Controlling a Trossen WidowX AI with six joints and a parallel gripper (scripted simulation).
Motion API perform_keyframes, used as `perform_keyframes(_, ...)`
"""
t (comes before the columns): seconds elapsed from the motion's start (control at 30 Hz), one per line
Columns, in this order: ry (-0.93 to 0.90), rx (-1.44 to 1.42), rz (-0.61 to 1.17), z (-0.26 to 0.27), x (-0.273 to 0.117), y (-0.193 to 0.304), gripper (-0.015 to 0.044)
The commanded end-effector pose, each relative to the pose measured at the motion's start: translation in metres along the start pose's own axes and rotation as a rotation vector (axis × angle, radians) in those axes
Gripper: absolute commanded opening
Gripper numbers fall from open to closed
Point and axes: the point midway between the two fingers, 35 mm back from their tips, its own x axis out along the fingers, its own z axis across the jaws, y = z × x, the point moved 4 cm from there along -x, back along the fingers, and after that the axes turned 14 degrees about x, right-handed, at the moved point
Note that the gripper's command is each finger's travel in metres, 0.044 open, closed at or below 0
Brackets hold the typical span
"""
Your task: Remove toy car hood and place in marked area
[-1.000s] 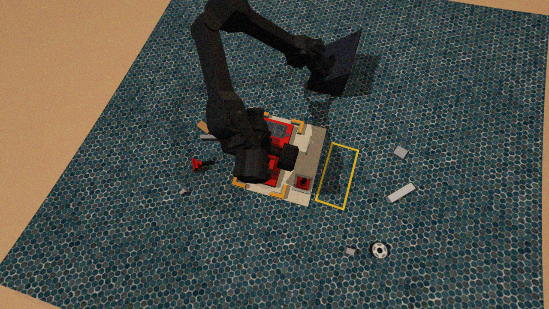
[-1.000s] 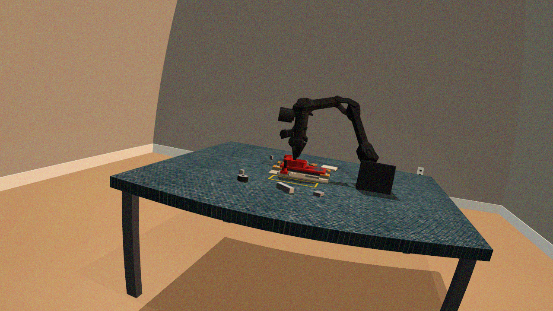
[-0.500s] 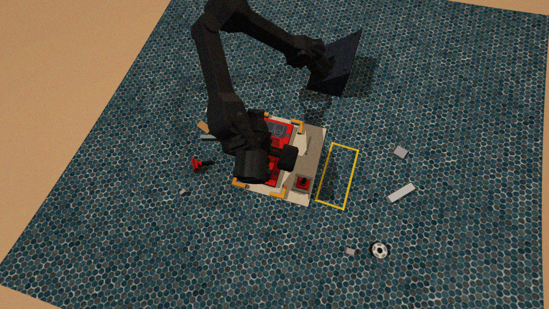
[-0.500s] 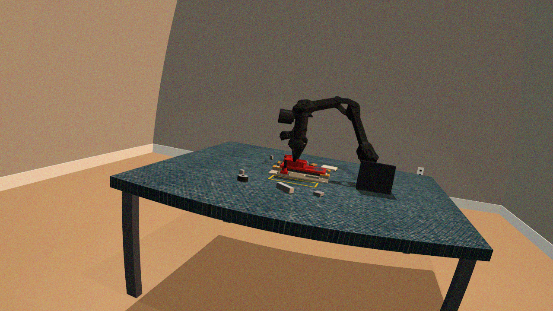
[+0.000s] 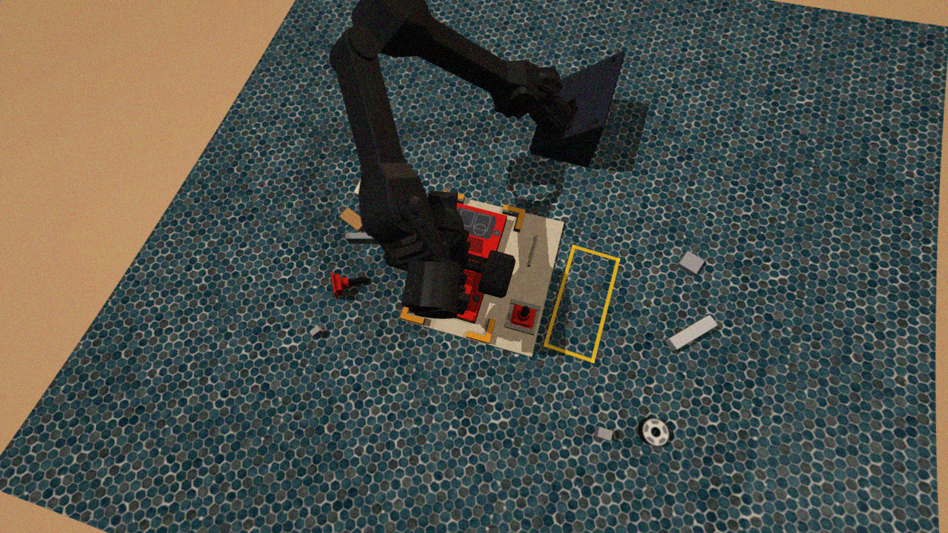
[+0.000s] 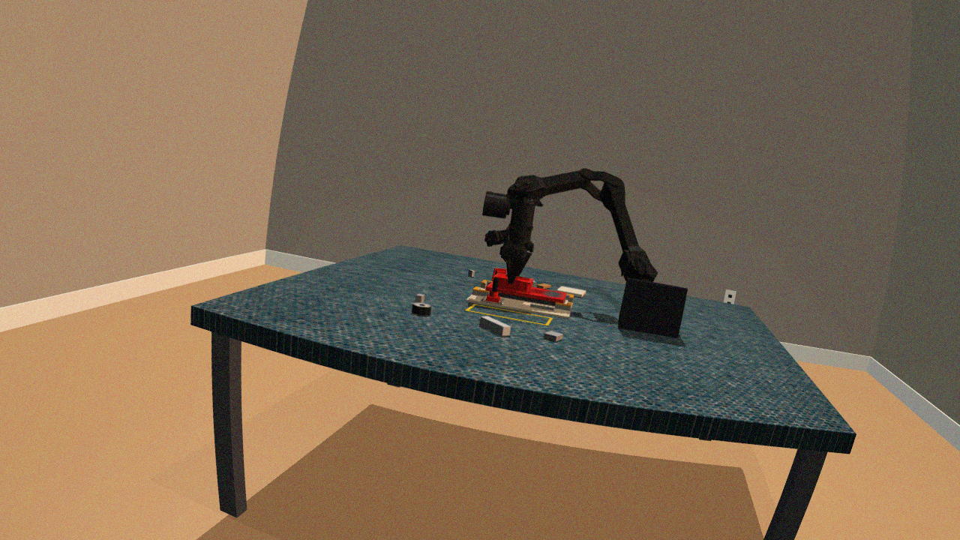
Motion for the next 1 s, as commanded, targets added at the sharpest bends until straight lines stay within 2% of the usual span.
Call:
perform_keyframes(0.0, 0.004, -0.005, 0.000, -0.0003, 0.0027, 0.0005, 0.0440)
perform_keyframes(0.33, 0.004, -0.005, -0.001, -0.0005, 0.0077, 0.0006, 0.0440)
perform_keyframes(0.47, 0.000, 0.000, 0.000, -0.0002, 0.0053, 0.0001, 0.0335)
perform_keyframes(0.77, 0.000, 0.000, 0.000, -0.0002, 0.0053, 0.0001, 0.0275)
perform_keyframes(0.97, 0.000, 0.000, 0.000, -0.0001, 0.0031, 0.0000, 0.0117)
